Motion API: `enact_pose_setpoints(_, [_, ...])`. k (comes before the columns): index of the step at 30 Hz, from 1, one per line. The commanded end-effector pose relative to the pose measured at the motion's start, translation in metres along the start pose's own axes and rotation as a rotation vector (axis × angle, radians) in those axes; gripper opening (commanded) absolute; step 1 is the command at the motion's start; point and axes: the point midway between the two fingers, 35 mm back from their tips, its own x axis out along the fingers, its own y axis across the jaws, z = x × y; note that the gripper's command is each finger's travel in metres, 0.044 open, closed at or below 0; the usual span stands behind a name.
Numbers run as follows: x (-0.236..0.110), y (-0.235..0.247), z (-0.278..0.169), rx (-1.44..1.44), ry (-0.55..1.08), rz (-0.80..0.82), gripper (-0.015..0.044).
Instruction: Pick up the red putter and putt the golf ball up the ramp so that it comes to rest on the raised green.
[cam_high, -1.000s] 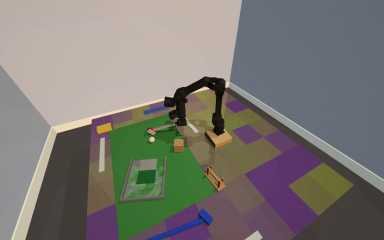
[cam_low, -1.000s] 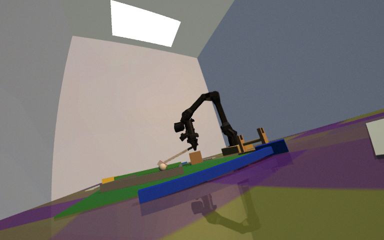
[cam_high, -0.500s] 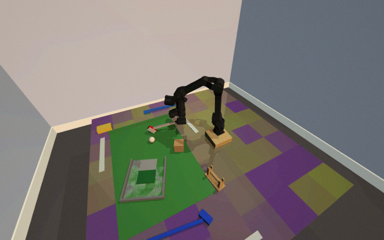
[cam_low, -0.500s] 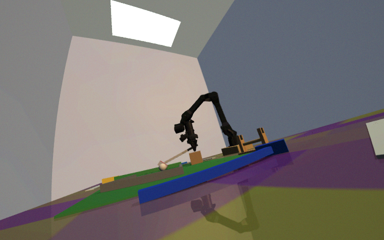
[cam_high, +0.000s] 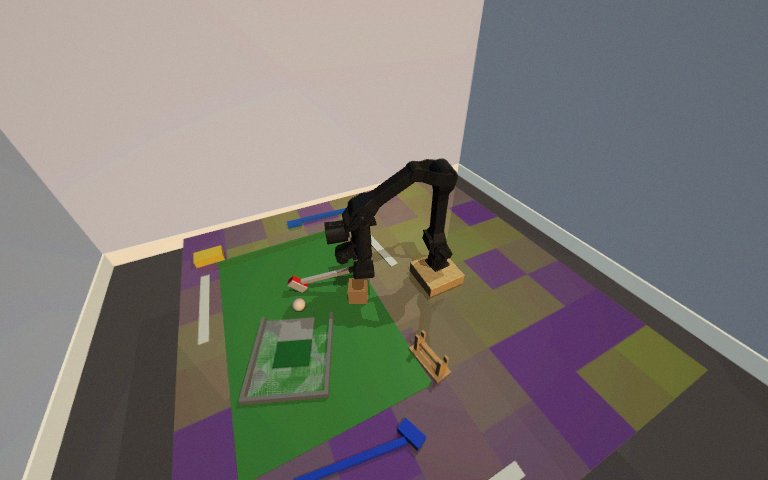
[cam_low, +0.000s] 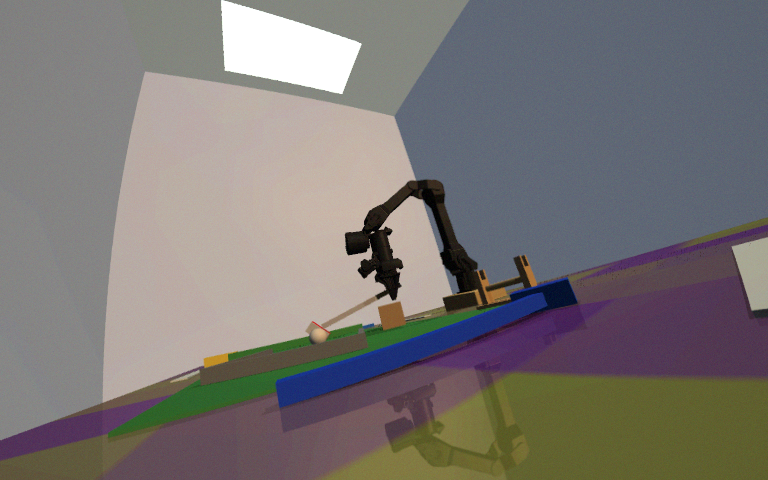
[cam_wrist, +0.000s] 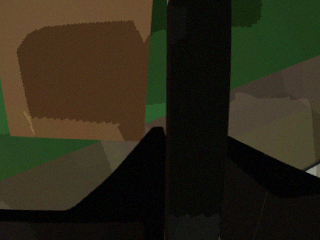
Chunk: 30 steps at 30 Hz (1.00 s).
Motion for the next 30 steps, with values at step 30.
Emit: enact_pose_setpoints(30, [-0.054, 0.003, -0.002, 0.014, 0.006, -0.001, 0.0])
